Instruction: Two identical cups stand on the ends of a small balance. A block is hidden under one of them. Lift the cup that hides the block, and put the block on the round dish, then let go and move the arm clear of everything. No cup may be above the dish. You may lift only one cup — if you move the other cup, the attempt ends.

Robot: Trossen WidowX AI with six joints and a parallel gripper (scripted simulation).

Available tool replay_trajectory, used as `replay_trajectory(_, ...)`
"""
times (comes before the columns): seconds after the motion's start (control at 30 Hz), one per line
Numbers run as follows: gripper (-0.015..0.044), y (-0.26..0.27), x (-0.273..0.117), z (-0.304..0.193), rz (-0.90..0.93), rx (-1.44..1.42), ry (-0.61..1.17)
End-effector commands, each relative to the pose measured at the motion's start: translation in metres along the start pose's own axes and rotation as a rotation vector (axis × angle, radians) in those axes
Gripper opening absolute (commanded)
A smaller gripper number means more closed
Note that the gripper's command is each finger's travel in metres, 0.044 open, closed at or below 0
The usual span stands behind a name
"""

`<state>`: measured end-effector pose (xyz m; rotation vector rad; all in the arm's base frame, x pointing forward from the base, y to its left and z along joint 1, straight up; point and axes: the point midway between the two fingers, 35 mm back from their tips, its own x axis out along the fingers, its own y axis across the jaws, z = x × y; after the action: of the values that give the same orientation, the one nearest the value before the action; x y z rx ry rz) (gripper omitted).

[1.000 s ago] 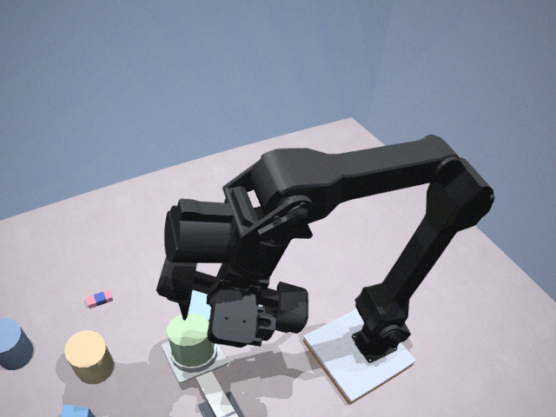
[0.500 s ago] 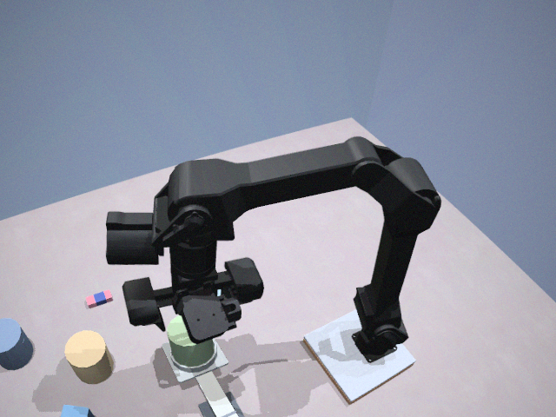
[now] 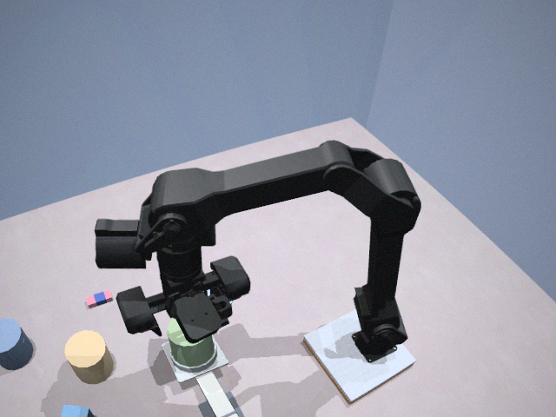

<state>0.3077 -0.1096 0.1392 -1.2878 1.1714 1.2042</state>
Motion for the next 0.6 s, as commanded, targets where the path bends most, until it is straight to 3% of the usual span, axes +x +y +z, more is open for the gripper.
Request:
replay_trajectory(0.0, 0.0440, 0.002, 0.006, 0.001, 0.009, -0.006, -0.008)
replay_trajectory(0.57, 0.0440, 0.000, 0.033, 0.001, 0.009, -0.005, -0.008)
